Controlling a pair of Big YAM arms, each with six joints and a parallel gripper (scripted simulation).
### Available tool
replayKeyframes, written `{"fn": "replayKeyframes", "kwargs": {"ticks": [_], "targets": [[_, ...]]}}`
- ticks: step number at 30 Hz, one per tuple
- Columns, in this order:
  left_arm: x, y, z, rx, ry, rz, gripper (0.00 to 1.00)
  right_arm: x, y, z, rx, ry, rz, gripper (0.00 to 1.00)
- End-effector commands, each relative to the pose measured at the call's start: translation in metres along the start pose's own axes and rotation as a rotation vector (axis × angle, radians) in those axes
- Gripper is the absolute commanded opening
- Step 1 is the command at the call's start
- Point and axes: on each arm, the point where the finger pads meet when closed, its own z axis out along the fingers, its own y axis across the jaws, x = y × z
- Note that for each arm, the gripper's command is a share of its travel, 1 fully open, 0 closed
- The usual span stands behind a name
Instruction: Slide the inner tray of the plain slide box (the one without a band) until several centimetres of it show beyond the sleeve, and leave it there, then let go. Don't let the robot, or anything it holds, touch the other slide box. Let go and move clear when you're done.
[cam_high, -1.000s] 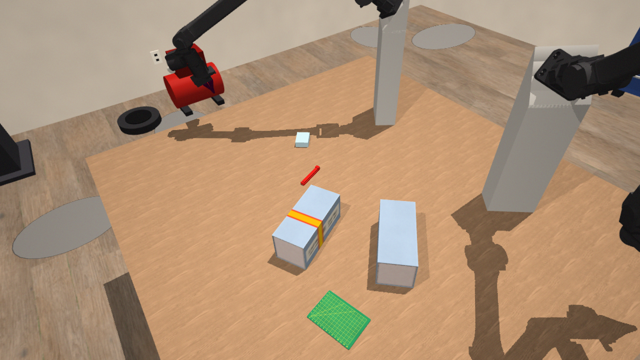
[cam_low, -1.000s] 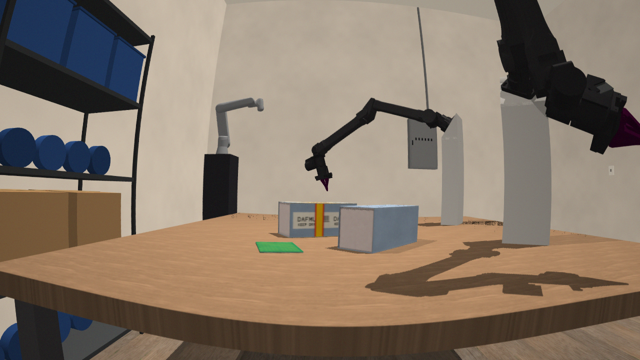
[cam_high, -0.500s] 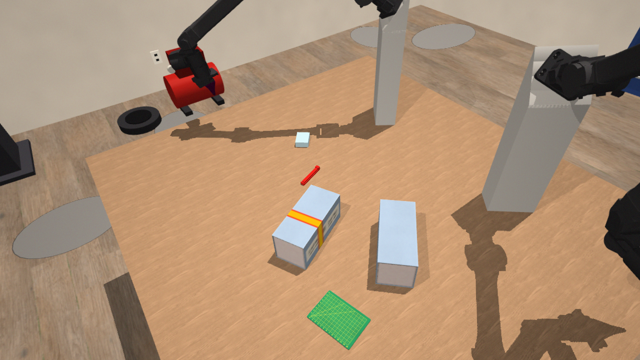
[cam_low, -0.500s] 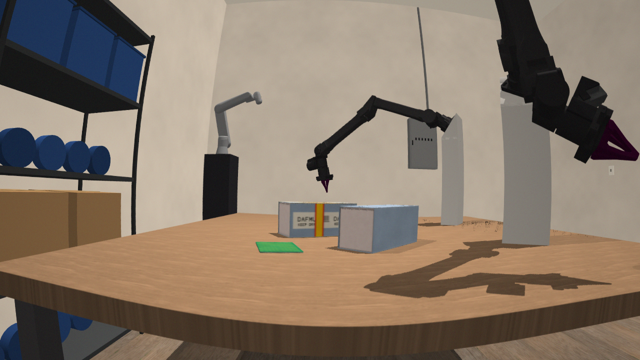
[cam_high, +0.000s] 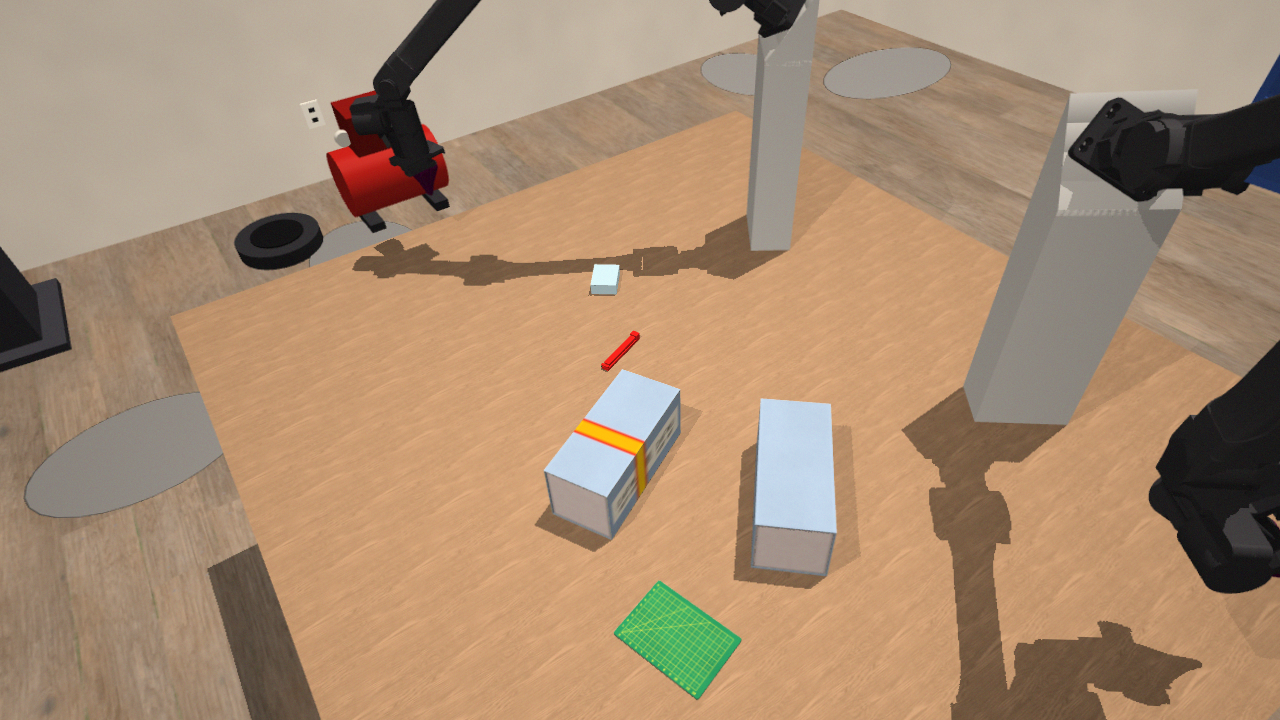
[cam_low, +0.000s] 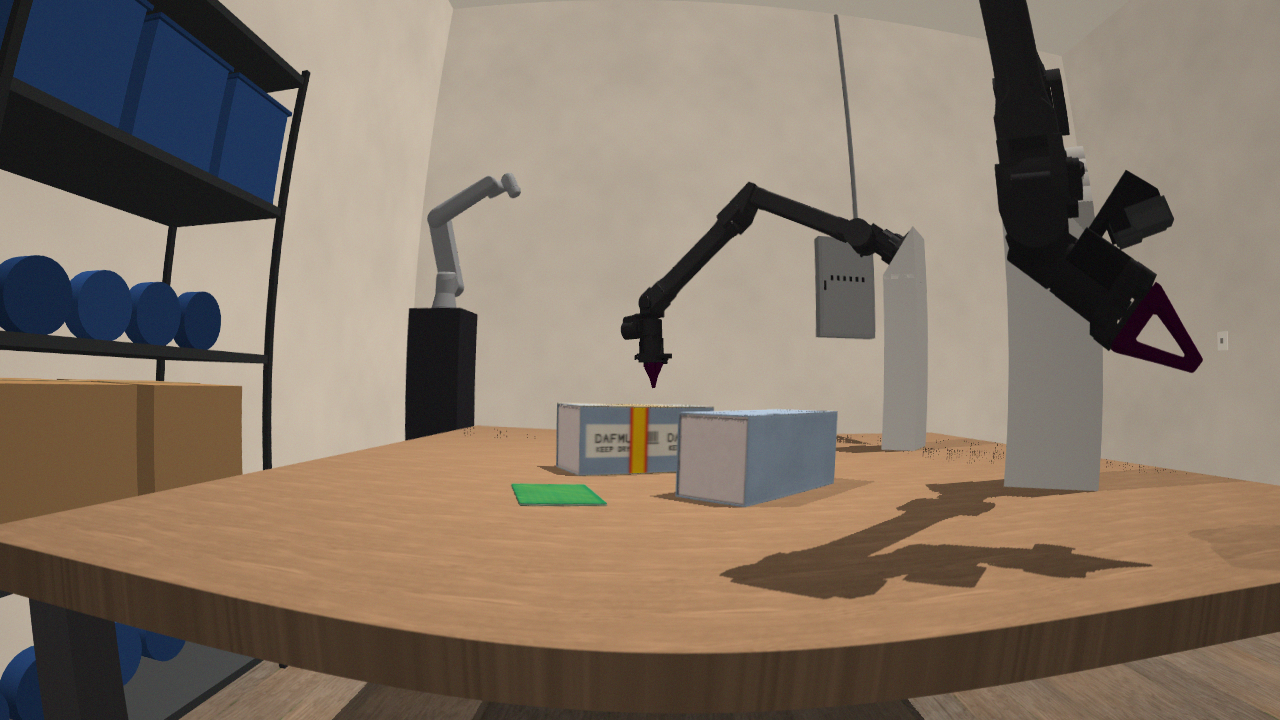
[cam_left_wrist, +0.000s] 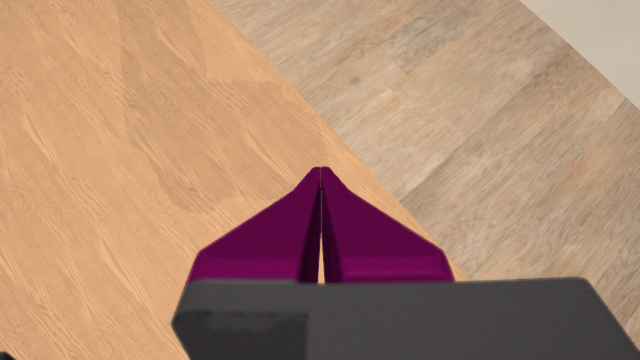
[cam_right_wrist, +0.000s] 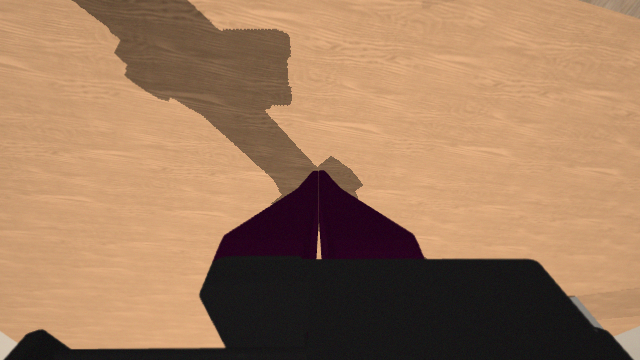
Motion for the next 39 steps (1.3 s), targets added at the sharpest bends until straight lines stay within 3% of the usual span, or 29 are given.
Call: {"fn": "replayKeyframes", "kwargs": {"ticks": [1,10,12,13,16,27,30,32,39], "targets": [[0.030,0.002,-0.010,0.005,0.052,0.179,0.00,-0.013,-0.007,-0.010,-0.039,-0.043,-0.073,0.00],[0.085,-0.005,-0.043,0.055,0.158,0.456,0.00,-0.006,-0.008,-0.010,-0.128,-0.089,-0.216,0.00],[0.085,-0.005,-0.043,0.055,0.158,0.456,0.00,-0.006,-0.008,-0.010,-0.128,-0.089,-0.216,0.00],[0.086,-0.012,-0.047,0.070,0.163,0.468,0.00,0.004,-0.008,0.002,-0.133,-0.076,-0.237,0.00],[0.107,-0.007,-0.058,0.084,0.199,0.572,0.00,-0.002,-0.010,-0.010,-0.164,-0.112,-0.276,0.00],[0.172,-0.006,-0.111,0.192,0.312,0.914,0.00,0.010,-0.016,-0.017,-0.258,-0.195,-0.458,0.00],[0.171,-0.013,-0.116,0.208,0.314,0.927,0.00,0.020,-0.017,-0.007,-0.264,-0.184,-0.478,0.00],[0.185,-0.005,-0.126,0.225,0.335,0.998,0.00,0.014,-0.018,-0.020,-0.281,-0.220,-0.503,0.00],[0.223,0.001,-0.167,0.320,0.393,1.216,0.00,0.024,-0.025,-0.029,-0.332,-0.288,-0.622,0.00]]}}
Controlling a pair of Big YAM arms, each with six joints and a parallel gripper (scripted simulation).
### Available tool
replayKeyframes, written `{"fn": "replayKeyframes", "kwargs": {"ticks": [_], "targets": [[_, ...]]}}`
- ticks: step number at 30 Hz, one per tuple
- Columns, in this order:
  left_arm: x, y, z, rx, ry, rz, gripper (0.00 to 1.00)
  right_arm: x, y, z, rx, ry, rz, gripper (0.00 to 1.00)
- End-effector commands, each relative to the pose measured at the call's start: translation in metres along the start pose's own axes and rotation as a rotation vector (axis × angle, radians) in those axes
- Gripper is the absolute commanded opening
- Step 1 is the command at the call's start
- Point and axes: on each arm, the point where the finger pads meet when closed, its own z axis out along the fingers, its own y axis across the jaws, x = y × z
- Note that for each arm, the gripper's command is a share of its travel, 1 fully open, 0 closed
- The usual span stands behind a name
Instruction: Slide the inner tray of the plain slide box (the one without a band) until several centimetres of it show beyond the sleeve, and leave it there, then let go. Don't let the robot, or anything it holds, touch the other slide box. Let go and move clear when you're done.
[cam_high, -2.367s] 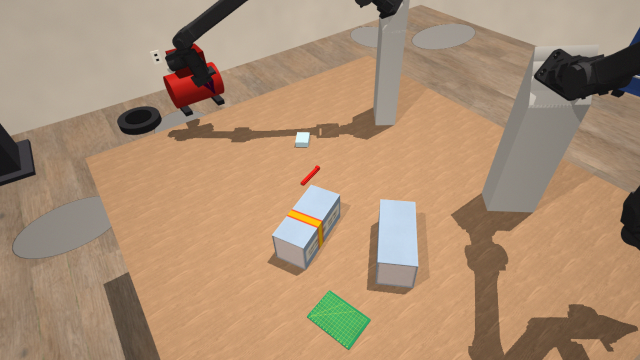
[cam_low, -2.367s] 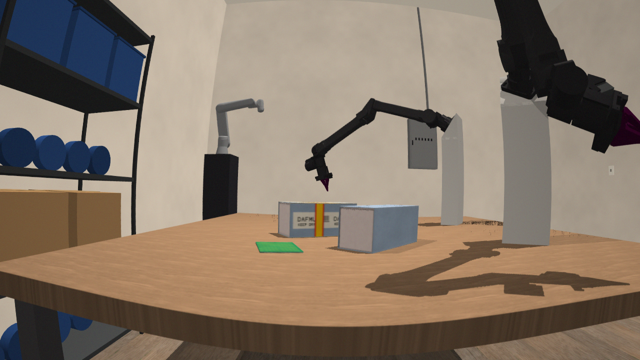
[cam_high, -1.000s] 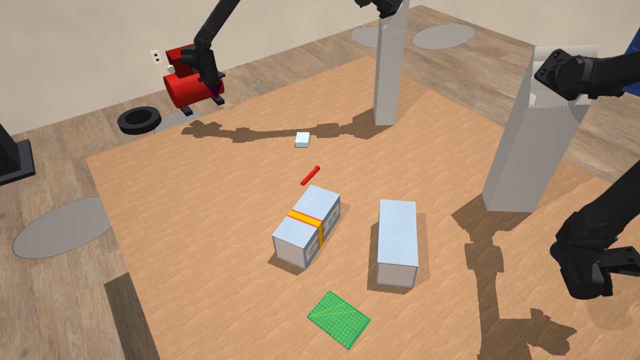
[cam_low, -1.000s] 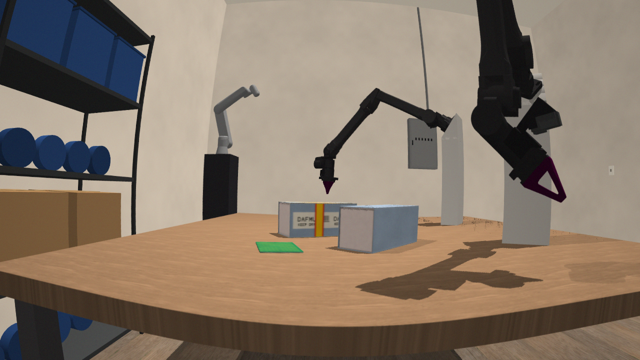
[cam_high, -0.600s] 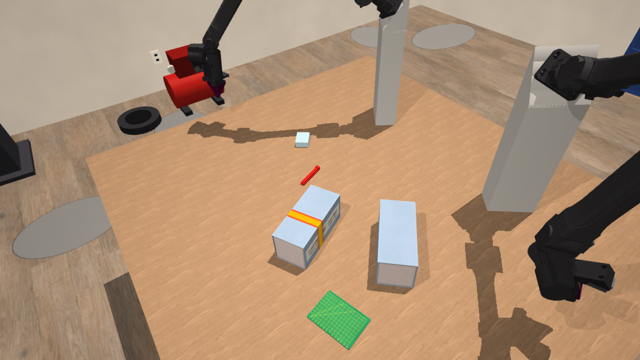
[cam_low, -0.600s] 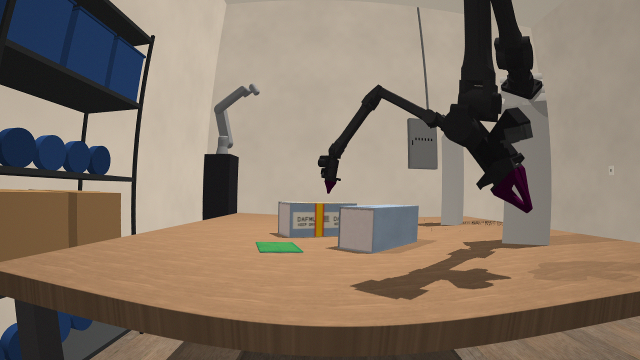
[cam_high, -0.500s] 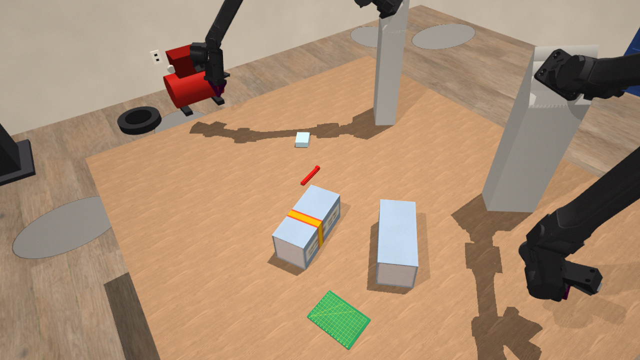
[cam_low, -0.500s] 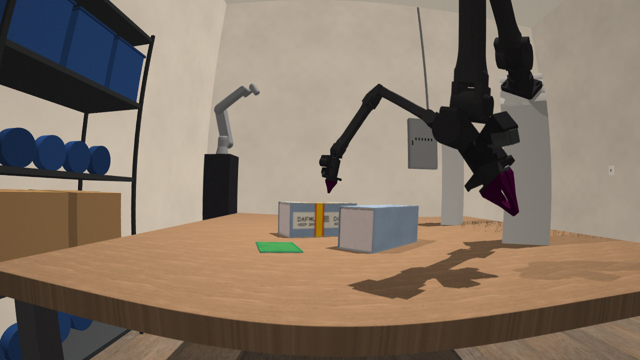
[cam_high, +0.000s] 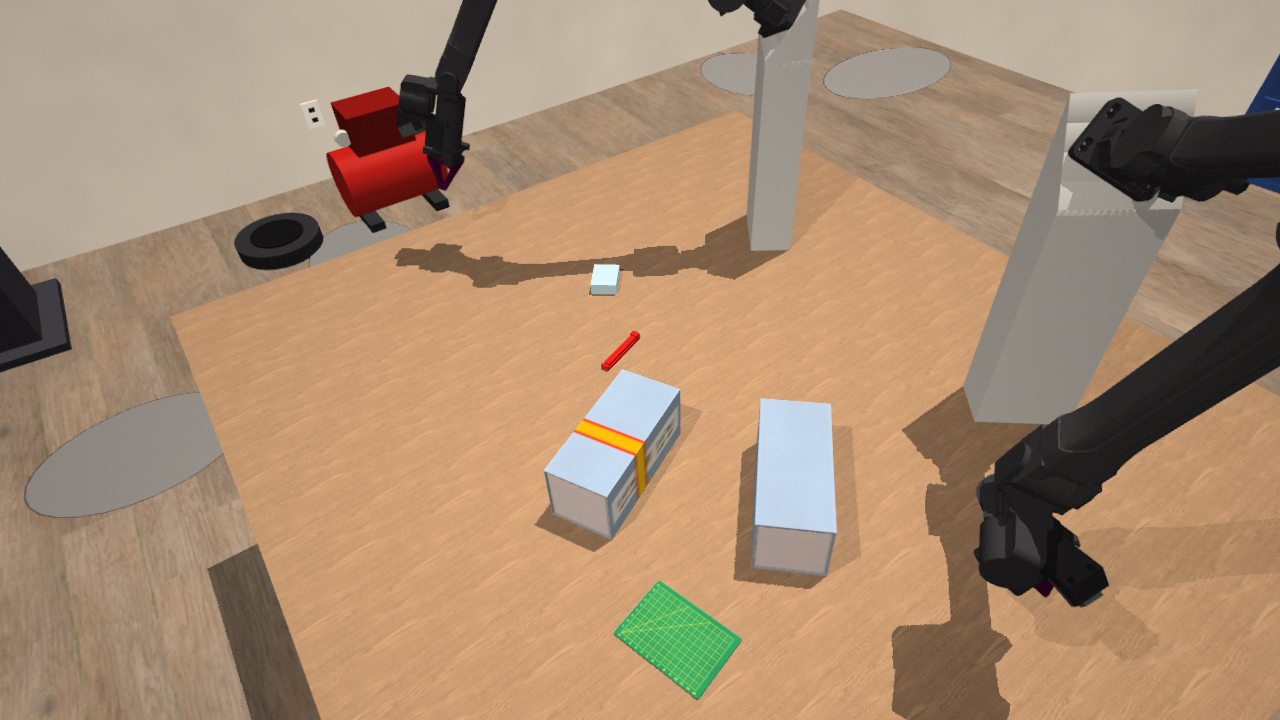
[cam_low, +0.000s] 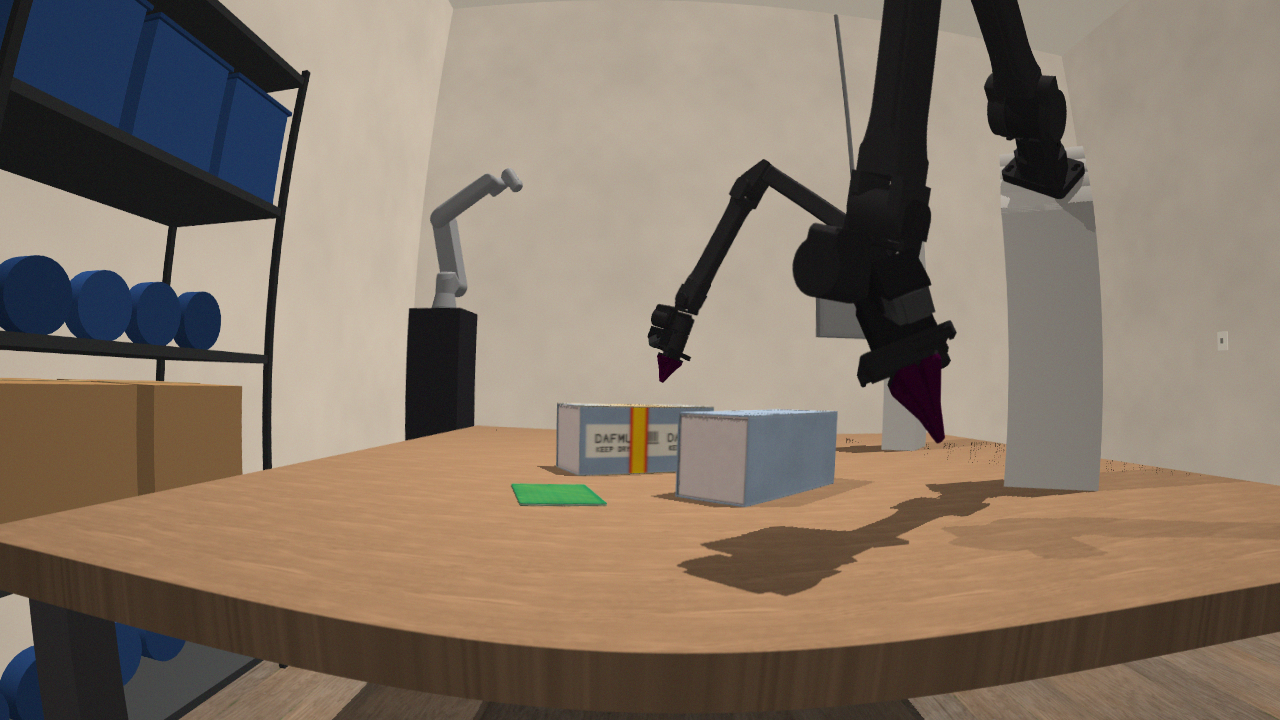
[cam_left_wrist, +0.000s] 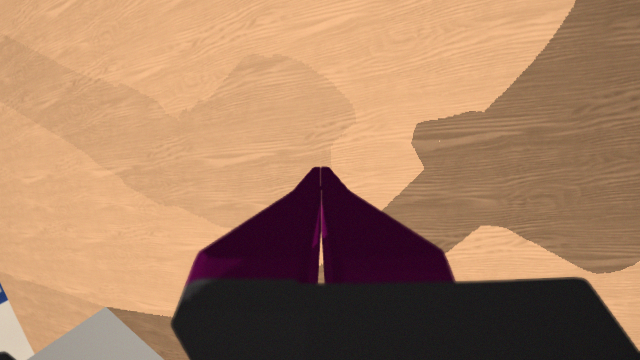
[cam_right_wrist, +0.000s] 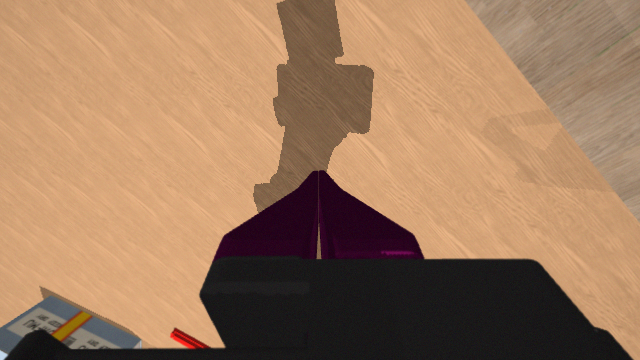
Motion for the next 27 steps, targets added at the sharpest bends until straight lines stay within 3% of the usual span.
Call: {"fn": "replayKeyframes", "kwargs": {"ticks": [1,5,8,10,22,25,27], "targets": [[0.025,-0.024,-0.012,0.040,0.033,0.196,0.00,-0.009,-0.007,-0.016,-0.012,-0.067,-0.100,0.00],[0.041,-0.046,-0.025,0.086,0.048,0.322,0.00,-0.001,-0.006,-0.021,-0.035,-0.099,-0.171,0.00],[0.035,-0.050,-0.029,0.096,0.043,0.339,0.00,0.010,-0.004,-0.015,-0.045,-0.092,-0.188,0.00],[0.051,-0.061,-0.036,0.119,0.056,0.410,0.00,0.003,-0.004,-0.028,-0.050,-0.129,-0.221,0.00],[0.106,-0.120,-0.089,0.272,0.069,0.798,0.00,0.027,0.001,-0.056,-0.100,-0.246,-0.445,0.00],[0.100,-0.123,-0.092,0.280,0.061,0.814,0.00,0.036,0.002,-0.051,-0.108,-0.242,-0.461,0.00],[0.117,-0.131,-0.103,0.308,0.064,0.885,0.00,0.031,0.003,-0.065,-0.108,-0.280,-0.497,0.00]]}}
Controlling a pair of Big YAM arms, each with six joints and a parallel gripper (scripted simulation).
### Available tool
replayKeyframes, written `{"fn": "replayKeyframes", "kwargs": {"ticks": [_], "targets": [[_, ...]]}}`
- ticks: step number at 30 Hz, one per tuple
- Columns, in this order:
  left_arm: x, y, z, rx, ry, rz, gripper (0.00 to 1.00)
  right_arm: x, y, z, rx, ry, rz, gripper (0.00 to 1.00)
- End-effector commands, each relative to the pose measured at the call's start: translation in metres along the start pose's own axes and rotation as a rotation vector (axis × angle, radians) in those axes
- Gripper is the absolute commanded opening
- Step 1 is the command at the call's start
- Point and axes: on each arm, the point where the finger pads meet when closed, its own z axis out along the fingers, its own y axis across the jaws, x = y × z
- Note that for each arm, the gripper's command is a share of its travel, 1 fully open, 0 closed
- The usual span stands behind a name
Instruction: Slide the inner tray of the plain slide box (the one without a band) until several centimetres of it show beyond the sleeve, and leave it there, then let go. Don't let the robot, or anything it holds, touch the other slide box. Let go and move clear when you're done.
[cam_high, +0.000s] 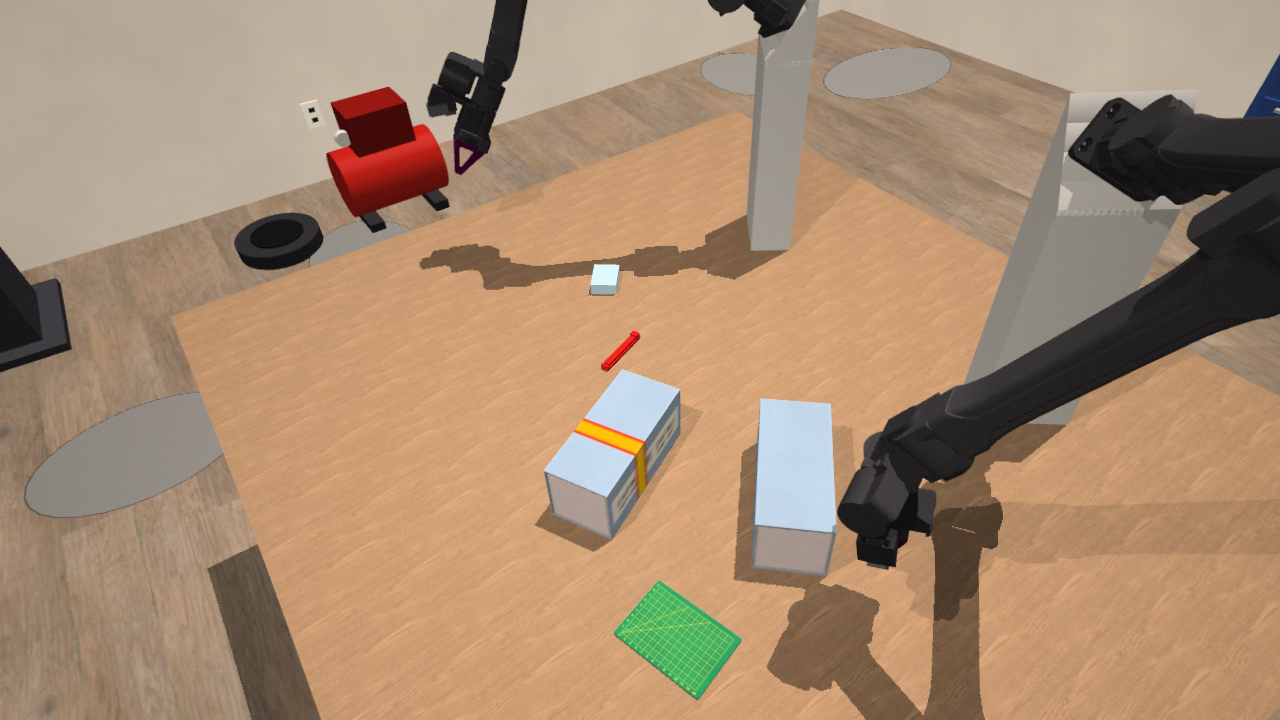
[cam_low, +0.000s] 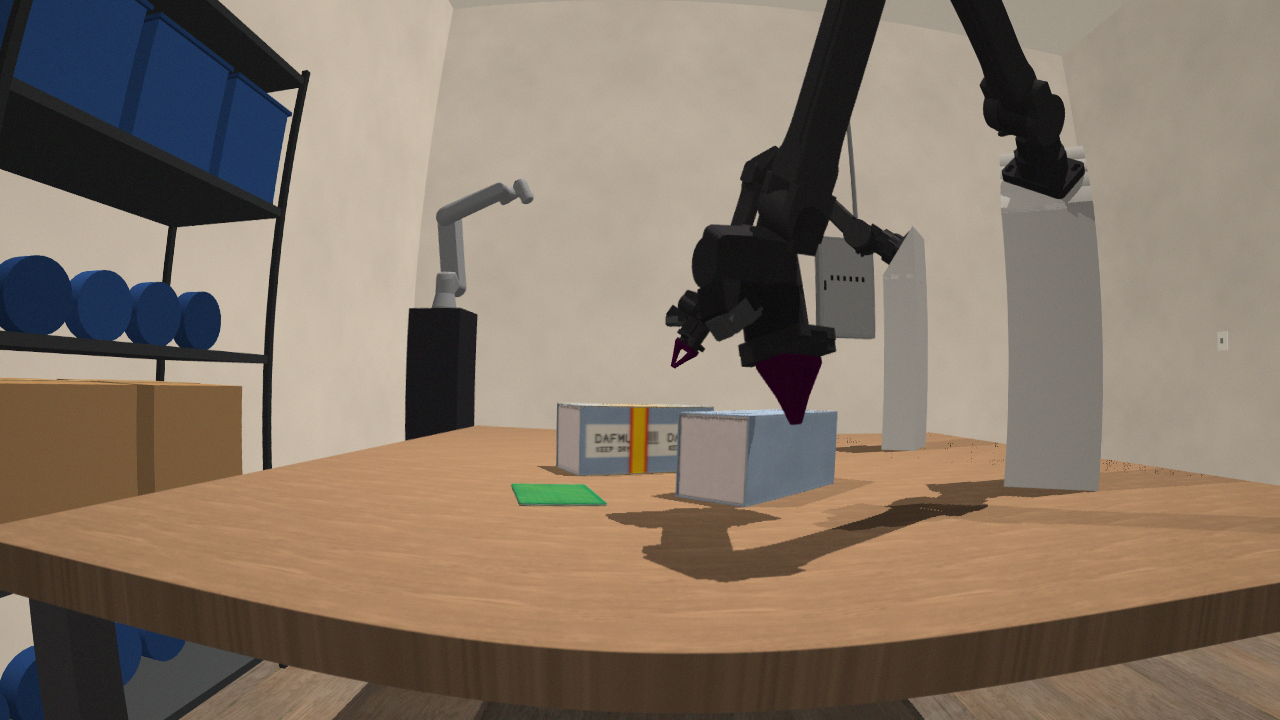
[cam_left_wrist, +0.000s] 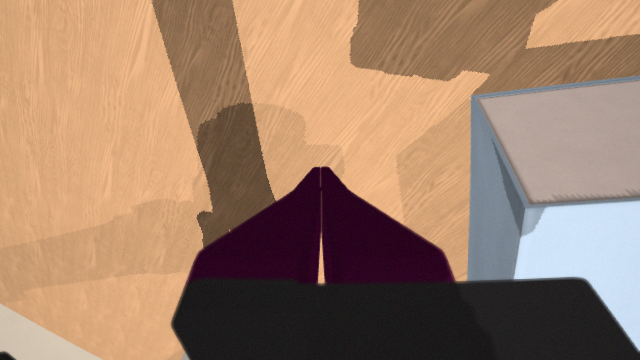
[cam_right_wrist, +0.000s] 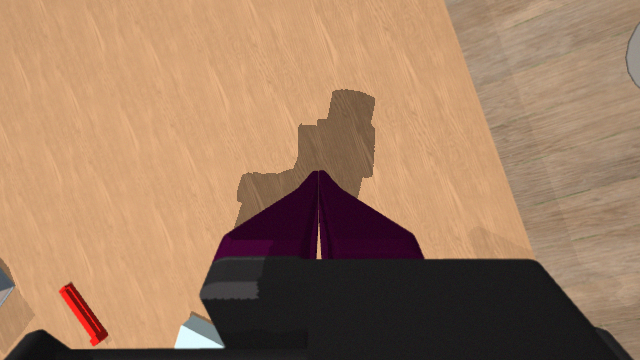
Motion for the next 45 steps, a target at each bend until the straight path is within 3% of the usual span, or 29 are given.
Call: {"fn": "replayKeyframes", "kwargs": {"ticks": [1,10,16,18,27,31,33,37,41,42,44,45], "targets": [[0.004,-0.026,-0.007,0.036,0.003,0.162,0.00,-0.004,-0.006,-0.017,0.014,-0.052,-0.096,0.00],[0.007,-0.069,-0.027,0.102,-0.010,0.321,0.00,0.006,0.004,-0.034,-0.003,-0.103,-0.186,0.00],[-0.007,-0.069,-0.038,0.111,-0.034,0.322,0.00,0.002,0.006,-0.041,-0.004,-0.122,-0.203,0.00],[0.009,-0.085,-0.037,0.127,-0.019,0.371,0.00,0.003,0.008,-0.044,-0.005,-0.128,-0.216,0.00],[0.015,-0.120,-0.057,0.181,-0.043,0.561,0.00,0.010,0.017,-0.061,-0.008,-0.180,-0.333,0.00],[0.015,-0.124,-0.059,0.186,-0.046,0.593,0.00,0.014,0.019,-0.064,-0.011,-0.188,-0.355,0.00],[-0.006,-0.108,-0.060,0.173,-0.062,0.565,0.00,0.019,0.021,-0.064,-0.014,-0.190,-0.361,0.00],[0.018,-0.139,-0.069,0.210,-0.057,0.639,0.00,0.014,0.023,-0.073,-0.013,-0.212,-0.382,0.00],[0.024,-0.139,-0.069,0.213,-0.048,0.613,0.00,0.034,0.027,-0.064,-0.034,-0.174,-0.335,0.00],[0.024,-0.141,-0.071,0.216,-0.049,0.602,0.00,0.036,0.045,-0.056,-0.065,-0.179,-0.357,0.00],[0.019,-0.141,-0.072,0.216,-0.061,0.590,0.00,0.013,0.043,-0.049,-0.054,-0.218,-0.377,0.00],[0.015,-0.137,-0.072,0.212,-0.063,0.581,0.00,0.014,0.045,-0.045,-0.058,-0.218,-0.382,0.00]]}}
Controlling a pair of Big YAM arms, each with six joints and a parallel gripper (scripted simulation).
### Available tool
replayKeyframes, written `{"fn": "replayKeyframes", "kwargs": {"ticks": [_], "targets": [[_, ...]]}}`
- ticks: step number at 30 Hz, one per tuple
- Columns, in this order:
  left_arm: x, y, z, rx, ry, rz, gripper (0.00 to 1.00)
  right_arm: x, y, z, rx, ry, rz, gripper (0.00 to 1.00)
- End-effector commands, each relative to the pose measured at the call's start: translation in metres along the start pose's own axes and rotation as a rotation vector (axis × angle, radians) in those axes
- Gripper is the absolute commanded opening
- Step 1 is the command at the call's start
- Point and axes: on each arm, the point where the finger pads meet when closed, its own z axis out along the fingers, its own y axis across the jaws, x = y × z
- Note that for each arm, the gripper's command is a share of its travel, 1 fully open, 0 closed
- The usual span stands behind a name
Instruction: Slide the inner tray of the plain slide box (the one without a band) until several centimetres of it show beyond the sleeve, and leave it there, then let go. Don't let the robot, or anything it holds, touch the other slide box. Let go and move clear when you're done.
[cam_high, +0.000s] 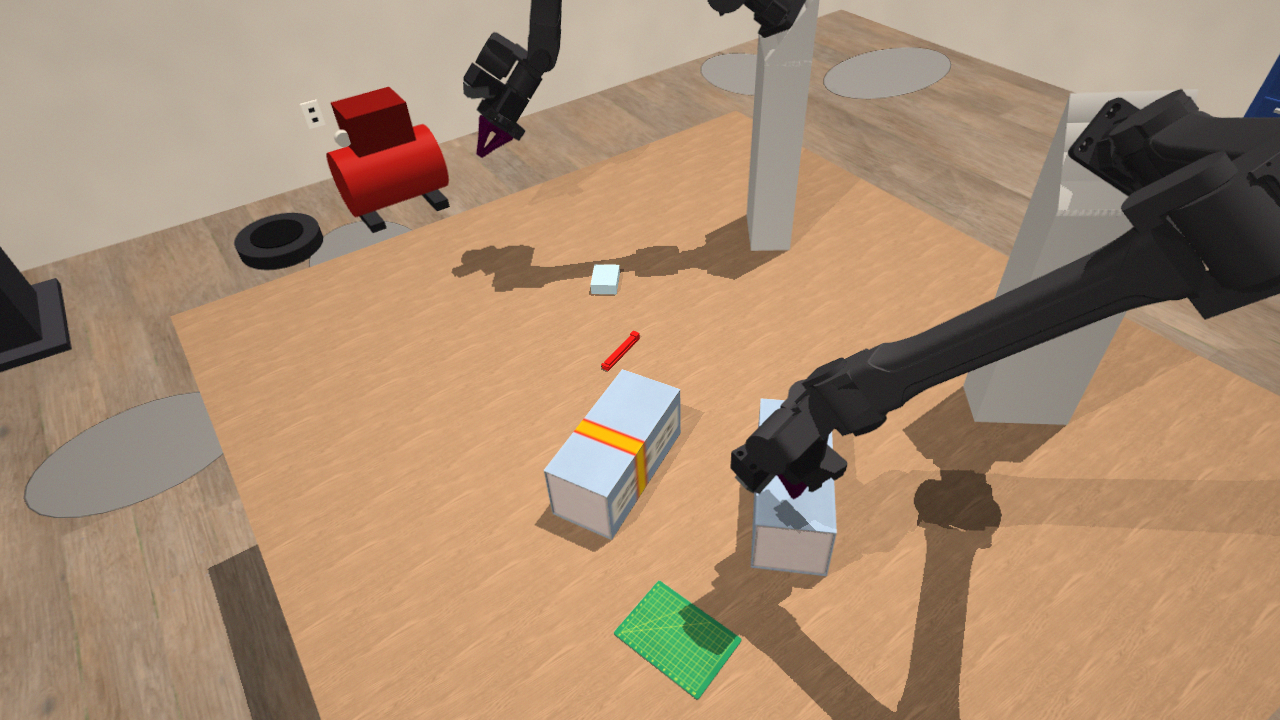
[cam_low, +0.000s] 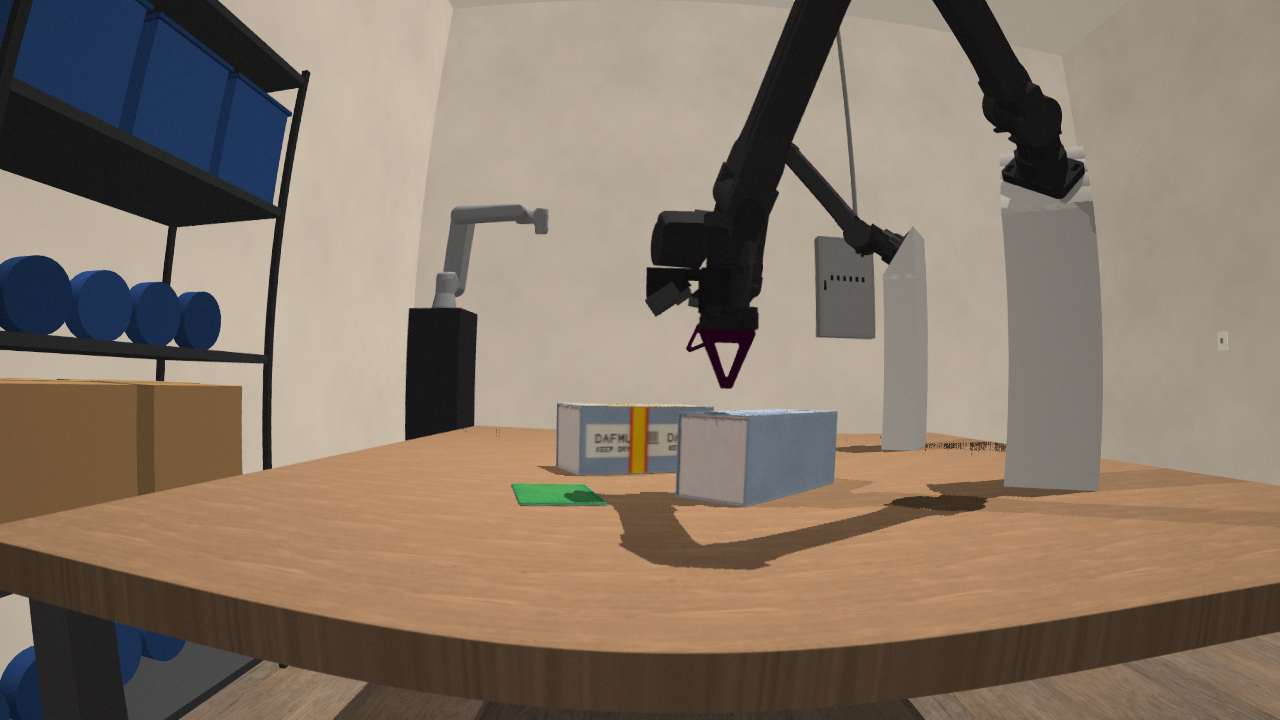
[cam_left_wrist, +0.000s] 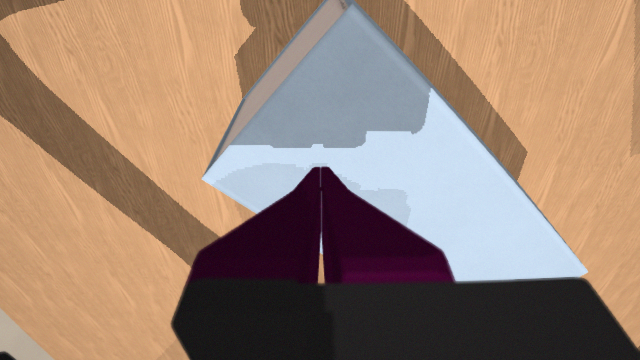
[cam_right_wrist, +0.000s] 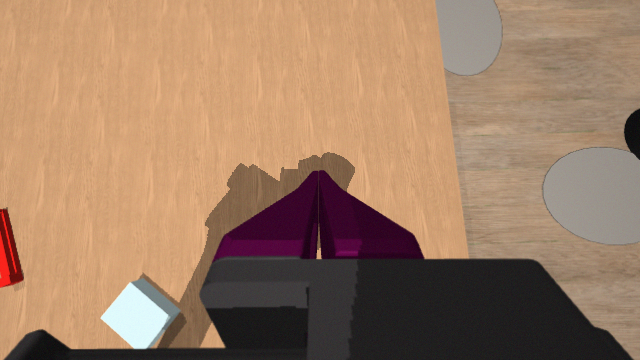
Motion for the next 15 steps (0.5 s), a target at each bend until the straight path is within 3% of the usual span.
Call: {"fn": "replayKeyframes", "kwargs": {"ticks": [1,7,15], "targets": [[-0.004,-0.003,-0.003,0.005,-0.008,-0.015,0.00,-0.007,0.011,0.021,-0.019,-0.029,-0.029,0.00],[-0.004,-0.001,-0.002,0.003,-0.006,-0.015,0.00,0.000,0.027,0.038,-0.041,-0.031,-0.044,0.00],[-0.004,-0.001,-0.002,0.003,-0.006,-0.015,0.00,0.017,0.088,0.091,-0.112,-0.050,-0.098,0.00]]}}
